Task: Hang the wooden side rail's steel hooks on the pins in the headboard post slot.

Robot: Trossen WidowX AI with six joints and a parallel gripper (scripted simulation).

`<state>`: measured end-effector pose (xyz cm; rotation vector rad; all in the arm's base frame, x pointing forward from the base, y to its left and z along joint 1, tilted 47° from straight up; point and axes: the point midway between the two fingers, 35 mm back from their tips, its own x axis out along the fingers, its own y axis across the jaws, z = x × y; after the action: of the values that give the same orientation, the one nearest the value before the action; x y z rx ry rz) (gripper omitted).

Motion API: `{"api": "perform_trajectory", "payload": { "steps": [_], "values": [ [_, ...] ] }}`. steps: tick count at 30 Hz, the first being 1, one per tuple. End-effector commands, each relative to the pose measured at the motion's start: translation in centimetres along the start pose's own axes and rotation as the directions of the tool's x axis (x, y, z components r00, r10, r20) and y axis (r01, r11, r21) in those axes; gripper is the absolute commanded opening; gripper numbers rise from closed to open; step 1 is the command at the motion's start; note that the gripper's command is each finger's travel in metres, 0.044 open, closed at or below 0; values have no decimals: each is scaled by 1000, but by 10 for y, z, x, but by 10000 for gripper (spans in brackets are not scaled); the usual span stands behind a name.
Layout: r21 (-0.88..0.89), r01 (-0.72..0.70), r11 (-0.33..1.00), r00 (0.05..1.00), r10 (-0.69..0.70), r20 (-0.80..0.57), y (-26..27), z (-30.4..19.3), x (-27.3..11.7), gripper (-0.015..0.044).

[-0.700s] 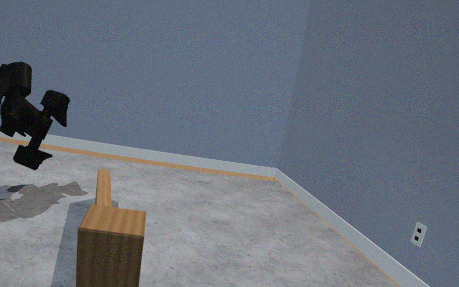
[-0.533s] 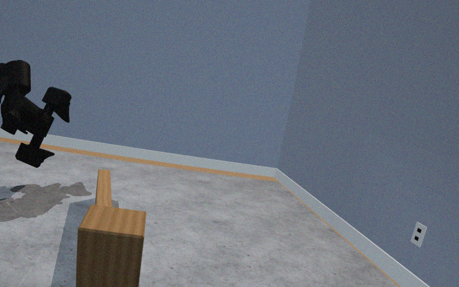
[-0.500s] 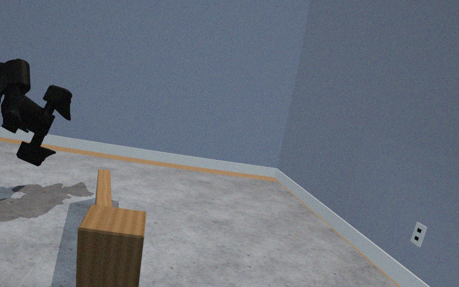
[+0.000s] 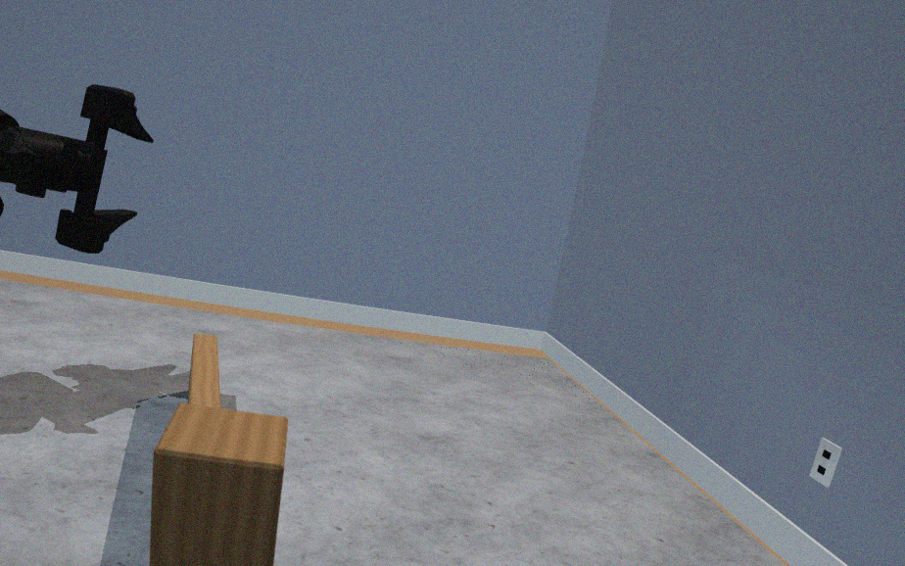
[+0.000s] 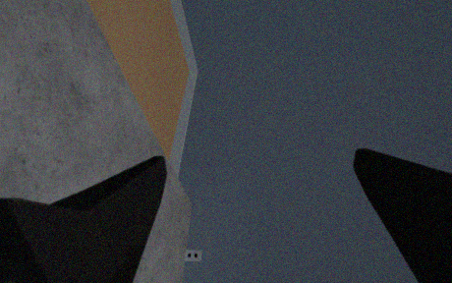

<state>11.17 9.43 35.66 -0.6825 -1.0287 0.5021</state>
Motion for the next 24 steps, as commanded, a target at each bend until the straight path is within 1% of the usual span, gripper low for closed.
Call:
{"api": "perform_trajectory", "payload": {
  "steps": [1, 3, 5, 13, 18, 24],
  "values": [
    [-34, 42, 999, 999, -43, -15, -14, 11, -5, 440],
    [-53, 55, 997, 998, -56, -28, -18, 15, -7, 440],
    [0, 42, 999, 998, -42, -41, -12, -2, -4, 440],
    [217, 150, 964, 950, -81, -301, -23, -91, -14, 440],
    [337, 290, 896, 869, -100, -484, -26, -156, -40, 440],
    [415, 493, 764, 726, -100, -680, -20, -224, -89, 440]
  ]
}}
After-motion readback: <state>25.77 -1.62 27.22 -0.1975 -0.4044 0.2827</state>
